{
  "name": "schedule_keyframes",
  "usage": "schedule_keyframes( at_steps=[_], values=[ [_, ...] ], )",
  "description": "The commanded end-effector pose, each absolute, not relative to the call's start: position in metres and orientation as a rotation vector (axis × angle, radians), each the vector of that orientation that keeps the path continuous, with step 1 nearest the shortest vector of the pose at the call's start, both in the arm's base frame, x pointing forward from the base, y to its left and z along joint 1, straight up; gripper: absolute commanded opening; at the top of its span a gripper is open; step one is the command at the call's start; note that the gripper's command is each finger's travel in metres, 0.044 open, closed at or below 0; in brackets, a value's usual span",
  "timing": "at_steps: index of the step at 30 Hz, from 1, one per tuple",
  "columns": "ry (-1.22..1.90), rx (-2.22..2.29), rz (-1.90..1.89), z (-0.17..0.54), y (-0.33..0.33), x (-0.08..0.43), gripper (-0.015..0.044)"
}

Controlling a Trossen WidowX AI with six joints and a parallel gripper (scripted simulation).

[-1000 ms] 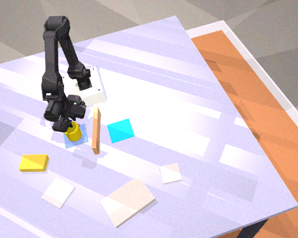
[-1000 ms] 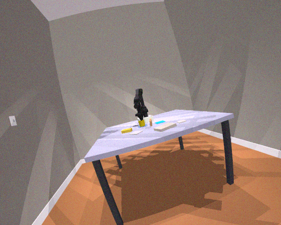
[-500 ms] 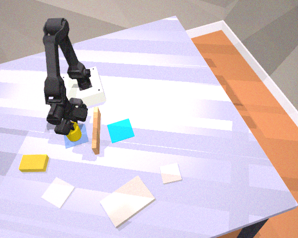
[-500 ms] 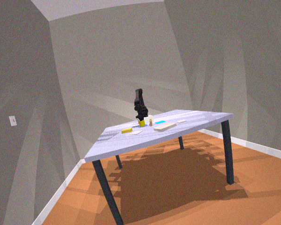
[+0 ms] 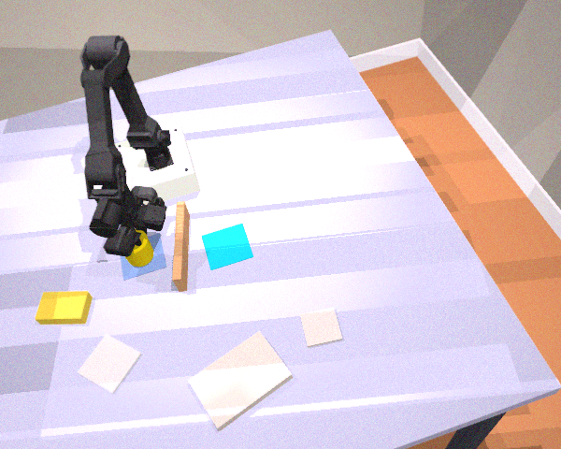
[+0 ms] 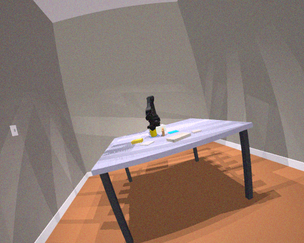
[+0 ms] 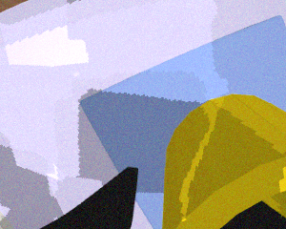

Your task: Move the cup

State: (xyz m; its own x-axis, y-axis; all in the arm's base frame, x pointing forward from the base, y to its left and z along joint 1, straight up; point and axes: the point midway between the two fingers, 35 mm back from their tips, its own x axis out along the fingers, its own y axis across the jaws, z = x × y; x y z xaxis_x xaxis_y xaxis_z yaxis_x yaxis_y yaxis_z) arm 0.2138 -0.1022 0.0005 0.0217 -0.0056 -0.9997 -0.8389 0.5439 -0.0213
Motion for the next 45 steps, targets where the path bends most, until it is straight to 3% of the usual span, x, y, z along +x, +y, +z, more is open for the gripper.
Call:
schedule_keyframes(
  at_steps=[1, 18, 45],
  values=[
    [1.411, -0.787, 0.761, 0.001, -0.102, 0.214, 0.0127],
    [1.411, -0.787, 0.761, 0.001, -0.102, 0.214, 0.0000],
    [1.415, -0.791, 0.766, 0.083, -0.102, 0.216, 0.0000]
  ],
)
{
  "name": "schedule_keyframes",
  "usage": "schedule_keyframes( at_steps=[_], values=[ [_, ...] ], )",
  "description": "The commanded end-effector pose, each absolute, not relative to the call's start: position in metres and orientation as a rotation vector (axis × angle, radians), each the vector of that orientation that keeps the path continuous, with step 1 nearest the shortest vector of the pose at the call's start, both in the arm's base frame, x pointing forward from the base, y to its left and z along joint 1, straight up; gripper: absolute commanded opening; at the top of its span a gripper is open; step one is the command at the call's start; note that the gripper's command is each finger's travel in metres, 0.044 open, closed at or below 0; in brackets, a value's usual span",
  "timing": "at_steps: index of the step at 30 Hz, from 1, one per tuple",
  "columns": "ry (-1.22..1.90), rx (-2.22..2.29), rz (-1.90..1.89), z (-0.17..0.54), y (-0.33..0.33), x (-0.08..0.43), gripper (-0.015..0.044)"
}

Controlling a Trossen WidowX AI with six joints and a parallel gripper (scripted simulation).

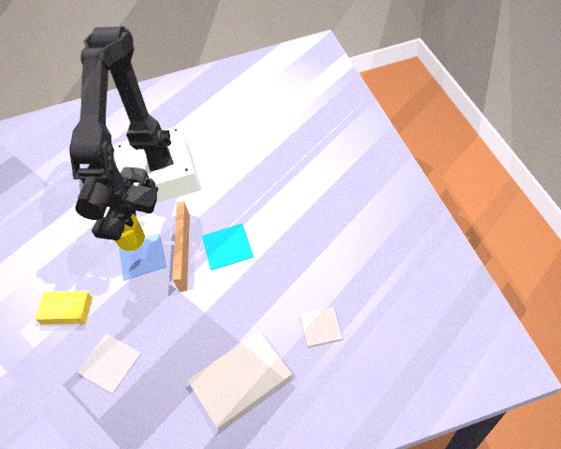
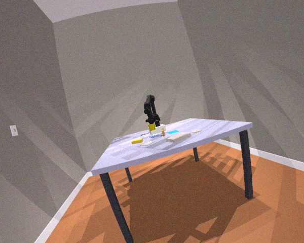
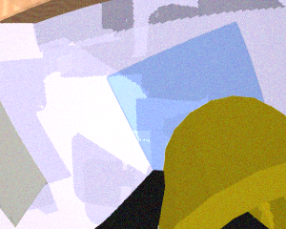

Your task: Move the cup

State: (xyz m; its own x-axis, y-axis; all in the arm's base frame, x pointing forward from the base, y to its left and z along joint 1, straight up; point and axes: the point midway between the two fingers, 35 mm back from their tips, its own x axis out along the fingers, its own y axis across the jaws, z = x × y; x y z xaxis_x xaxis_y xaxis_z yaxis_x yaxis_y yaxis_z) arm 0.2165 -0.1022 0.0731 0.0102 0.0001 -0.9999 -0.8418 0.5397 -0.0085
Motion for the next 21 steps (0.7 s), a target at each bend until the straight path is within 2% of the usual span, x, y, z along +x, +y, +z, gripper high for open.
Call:
schedule_keyframes(
  at_steps=[1, 21],
  values=[
    [1.415, -0.791, 0.766, 0.0847, -0.1019, 0.2162, 0.0000],
    [1.413, -0.788, 0.773, 0.0813, -0.1008, 0.2172, 0.0000]
  ],
)
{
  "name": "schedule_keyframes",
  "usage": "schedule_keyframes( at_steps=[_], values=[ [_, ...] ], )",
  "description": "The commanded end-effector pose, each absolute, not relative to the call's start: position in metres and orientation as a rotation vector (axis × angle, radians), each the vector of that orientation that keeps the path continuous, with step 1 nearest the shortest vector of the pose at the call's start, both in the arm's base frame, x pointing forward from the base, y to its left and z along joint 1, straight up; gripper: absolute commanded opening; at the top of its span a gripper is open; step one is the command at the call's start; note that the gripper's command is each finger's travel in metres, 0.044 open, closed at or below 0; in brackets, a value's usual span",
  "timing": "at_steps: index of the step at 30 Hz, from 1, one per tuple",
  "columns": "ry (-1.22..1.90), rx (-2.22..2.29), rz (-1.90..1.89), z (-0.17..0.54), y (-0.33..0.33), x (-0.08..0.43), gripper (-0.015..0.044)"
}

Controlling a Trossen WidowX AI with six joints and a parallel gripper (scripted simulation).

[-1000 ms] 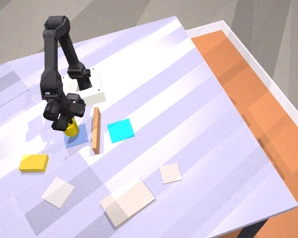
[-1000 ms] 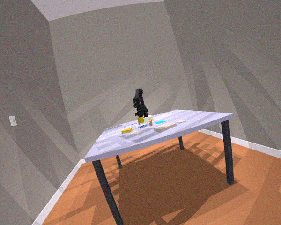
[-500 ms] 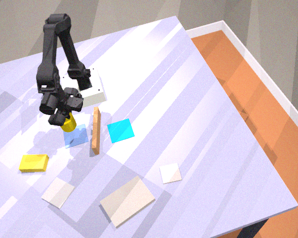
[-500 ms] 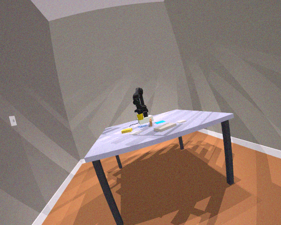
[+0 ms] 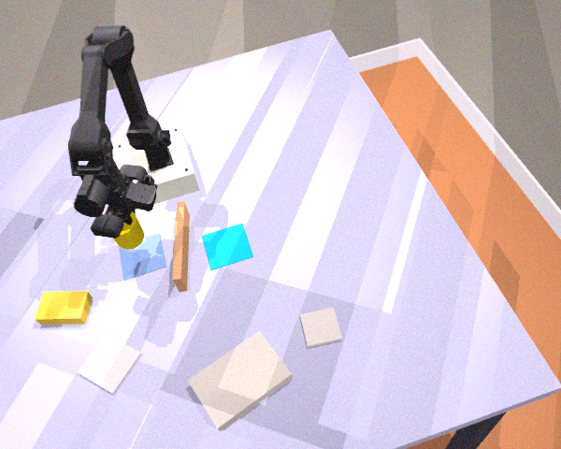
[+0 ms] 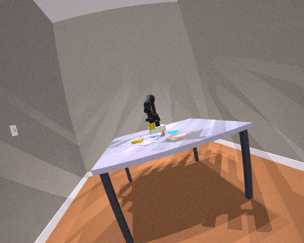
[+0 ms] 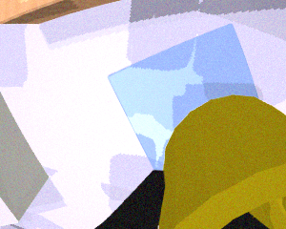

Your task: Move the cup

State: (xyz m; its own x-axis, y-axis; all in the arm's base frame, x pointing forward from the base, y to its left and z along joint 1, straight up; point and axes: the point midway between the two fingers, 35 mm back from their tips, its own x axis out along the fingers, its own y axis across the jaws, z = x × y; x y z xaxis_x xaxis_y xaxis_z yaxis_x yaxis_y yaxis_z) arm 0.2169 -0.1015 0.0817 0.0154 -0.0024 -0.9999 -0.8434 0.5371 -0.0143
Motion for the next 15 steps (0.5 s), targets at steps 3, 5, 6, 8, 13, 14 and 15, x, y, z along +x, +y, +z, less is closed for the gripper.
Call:
schedule_keyframes(
  at_steps=[3, 5, 6, 8, 13, 14, 15],
  values=[
    [1.413, -0.788, 0.773, 0.081, -0.098, 0.218, 0.0000],
    [1.414, -0.788, 0.772, 0.082, -0.095, 0.219, 0.0000],
    [1.414, -0.788, 0.772, 0.082, -0.093, 0.219, 0.0000],
    [1.414, -0.788, 0.771, 0.082, -0.090, 0.220, 0.0000],
    [1.413, -0.788, 0.770, 0.082, -0.081, 0.223, 0.0000],
    [1.413, -0.788, 0.770, 0.082, -0.080, 0.223, 0.0000],
    [1.413, -0.788, 0.770, 0.082, -0.078, 0.224, 0.0000]
  ],
)
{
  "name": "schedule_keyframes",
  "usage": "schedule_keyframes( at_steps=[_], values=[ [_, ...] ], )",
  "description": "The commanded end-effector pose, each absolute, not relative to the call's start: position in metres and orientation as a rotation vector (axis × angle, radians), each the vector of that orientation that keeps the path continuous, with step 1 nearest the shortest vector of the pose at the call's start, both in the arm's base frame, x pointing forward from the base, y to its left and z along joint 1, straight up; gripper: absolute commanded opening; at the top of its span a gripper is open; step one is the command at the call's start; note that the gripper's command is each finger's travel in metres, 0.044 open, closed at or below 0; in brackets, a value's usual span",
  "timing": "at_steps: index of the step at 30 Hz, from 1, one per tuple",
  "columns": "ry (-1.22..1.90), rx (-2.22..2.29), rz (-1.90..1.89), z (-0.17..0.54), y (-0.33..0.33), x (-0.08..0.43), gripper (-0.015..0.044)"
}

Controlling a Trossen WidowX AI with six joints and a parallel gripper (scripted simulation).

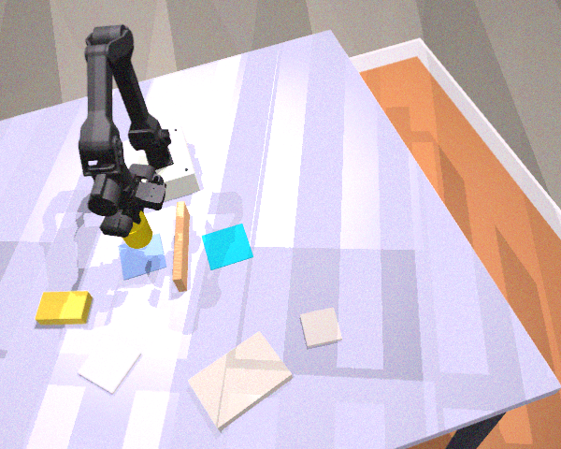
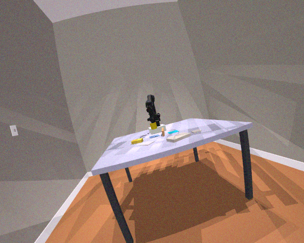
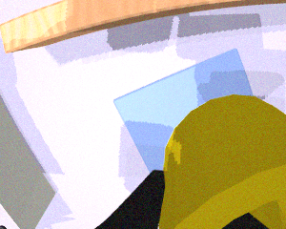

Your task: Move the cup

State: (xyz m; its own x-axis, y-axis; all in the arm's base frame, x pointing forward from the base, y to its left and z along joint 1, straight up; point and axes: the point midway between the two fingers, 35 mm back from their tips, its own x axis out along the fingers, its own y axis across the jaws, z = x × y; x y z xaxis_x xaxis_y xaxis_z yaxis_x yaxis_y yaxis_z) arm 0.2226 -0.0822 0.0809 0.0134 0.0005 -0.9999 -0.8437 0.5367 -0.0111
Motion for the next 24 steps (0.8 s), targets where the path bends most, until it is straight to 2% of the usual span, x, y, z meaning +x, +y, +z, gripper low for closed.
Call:
schedule_keyframes(
  at_steps=[1, 24],
  values=[
    [1.413, -0.788, 0.770, 0.082, -0.076, 0.224, 0.0000],
    [1.411, -0.787, 0.769, 0.082, -0.039, 0.235, 0.0000]
  ],
)
